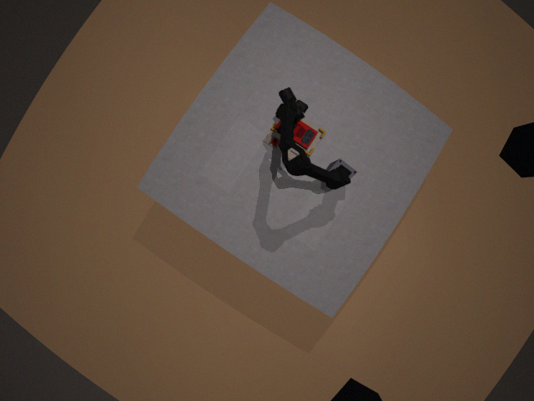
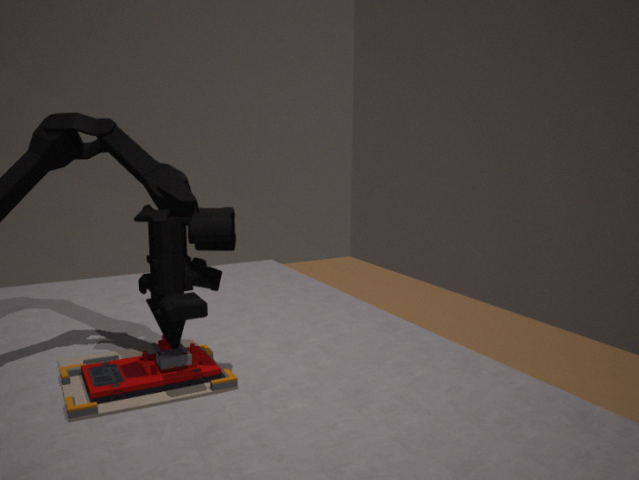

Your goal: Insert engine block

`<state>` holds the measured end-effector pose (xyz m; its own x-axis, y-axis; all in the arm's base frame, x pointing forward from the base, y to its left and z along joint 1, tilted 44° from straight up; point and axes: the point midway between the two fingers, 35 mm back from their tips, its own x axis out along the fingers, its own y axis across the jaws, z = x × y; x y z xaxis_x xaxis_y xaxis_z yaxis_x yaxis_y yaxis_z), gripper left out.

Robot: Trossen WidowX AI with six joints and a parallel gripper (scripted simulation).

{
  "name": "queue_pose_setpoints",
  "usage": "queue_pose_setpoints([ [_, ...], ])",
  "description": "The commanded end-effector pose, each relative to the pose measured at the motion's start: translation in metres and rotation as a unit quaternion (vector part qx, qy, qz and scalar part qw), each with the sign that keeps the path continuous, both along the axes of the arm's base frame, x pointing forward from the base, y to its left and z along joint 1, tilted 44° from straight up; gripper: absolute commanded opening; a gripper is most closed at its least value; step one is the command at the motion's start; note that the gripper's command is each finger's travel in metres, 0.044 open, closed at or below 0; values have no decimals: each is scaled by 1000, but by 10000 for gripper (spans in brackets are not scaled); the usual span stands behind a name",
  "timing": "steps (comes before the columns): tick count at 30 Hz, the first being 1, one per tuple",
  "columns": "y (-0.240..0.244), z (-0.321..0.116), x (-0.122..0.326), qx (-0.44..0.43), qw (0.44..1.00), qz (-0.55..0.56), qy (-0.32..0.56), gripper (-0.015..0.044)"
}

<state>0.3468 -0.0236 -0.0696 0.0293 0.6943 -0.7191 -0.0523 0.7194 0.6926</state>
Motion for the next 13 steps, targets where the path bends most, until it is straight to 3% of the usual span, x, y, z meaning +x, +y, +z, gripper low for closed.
queue_pose_setpoints([
  [1, -1, 1, 0, -2, 1000, 2, -1, 0],
  [13, -1, 1, 0, -2, 1000, 2, -1, 0],
])
